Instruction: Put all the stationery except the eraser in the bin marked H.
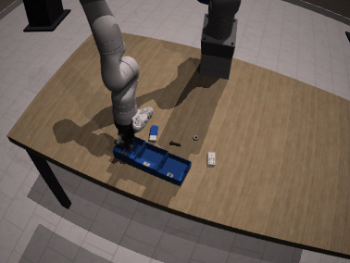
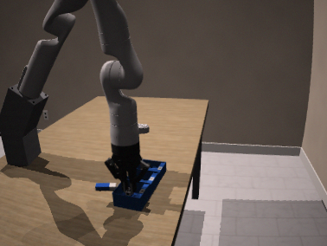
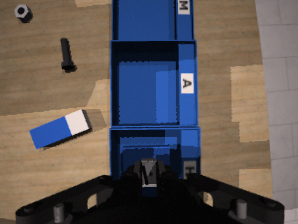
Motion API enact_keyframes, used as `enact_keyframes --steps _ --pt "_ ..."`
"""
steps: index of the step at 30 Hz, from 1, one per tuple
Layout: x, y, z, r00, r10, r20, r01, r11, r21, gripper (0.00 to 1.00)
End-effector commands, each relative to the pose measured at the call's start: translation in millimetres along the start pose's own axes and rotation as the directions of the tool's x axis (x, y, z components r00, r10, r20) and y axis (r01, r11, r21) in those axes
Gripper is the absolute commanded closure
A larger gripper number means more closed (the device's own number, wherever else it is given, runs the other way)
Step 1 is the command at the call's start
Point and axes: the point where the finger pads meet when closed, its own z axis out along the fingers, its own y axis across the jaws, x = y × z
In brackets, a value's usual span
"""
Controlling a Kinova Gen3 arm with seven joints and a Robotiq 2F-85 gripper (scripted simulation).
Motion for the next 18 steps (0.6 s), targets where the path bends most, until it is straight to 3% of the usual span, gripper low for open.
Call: enact_keyframes --steps 1,12,13,18 --pt "2.2 -2.9 3.3 1.000 0.004 -0.007 -0.004 1.000 0.004 0.90" --pt "2.7 -2.6 3.4 1.000 0.004 -0.007 -0.004 1.000 0.004 0.90" --pt "2.6 -2.6 3.3 1.000 0.004 -0.007 -0.004 1.000 0.004 0.70" --pt "2.6 -2.6 3.3 1.000 0.004 -0.007 -0.004 1.000 0.004 0.70"
